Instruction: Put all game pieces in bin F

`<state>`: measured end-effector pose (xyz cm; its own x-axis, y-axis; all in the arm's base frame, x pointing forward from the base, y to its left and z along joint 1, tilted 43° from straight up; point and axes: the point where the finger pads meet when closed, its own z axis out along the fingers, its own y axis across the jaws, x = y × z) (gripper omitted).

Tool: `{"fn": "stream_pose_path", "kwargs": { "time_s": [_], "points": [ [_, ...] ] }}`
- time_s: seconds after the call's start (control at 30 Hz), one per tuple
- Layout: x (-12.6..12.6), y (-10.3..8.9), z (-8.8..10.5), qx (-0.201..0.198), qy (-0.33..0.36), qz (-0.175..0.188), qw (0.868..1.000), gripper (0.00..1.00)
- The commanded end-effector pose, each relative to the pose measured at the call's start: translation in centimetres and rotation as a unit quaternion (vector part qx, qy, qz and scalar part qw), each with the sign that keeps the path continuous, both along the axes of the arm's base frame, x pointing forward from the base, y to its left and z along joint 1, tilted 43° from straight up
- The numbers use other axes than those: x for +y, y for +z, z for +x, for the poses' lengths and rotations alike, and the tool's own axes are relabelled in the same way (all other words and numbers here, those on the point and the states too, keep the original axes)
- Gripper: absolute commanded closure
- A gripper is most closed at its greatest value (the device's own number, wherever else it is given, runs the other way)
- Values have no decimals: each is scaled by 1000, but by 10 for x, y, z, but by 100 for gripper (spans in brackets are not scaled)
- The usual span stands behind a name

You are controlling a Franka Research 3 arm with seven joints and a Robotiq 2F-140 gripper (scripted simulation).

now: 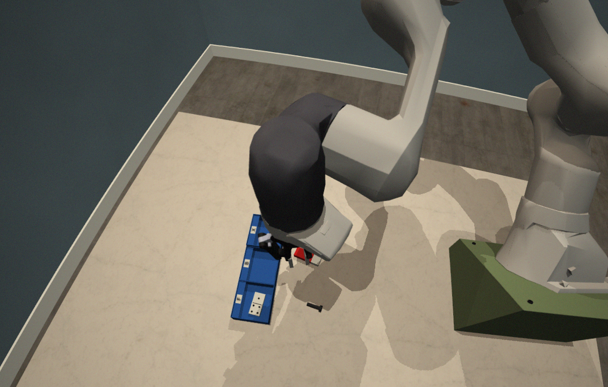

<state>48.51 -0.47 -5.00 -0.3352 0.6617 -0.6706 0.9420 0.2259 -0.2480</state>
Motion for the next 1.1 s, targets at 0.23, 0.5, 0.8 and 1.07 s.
{"fn": "stream_pose_path", "kwargs": {
  "time_s": [0.23,0.5,0.8,1.07],
  "points": [
    [-34,41,-41,80,84,1,993,81],
    [-62,71,-74,124,130,-2,984,81],
    [-60,69,-73,152,164,6,975,81],
    [-59,67,-71,195,212,20,957,81]
  ]
}}
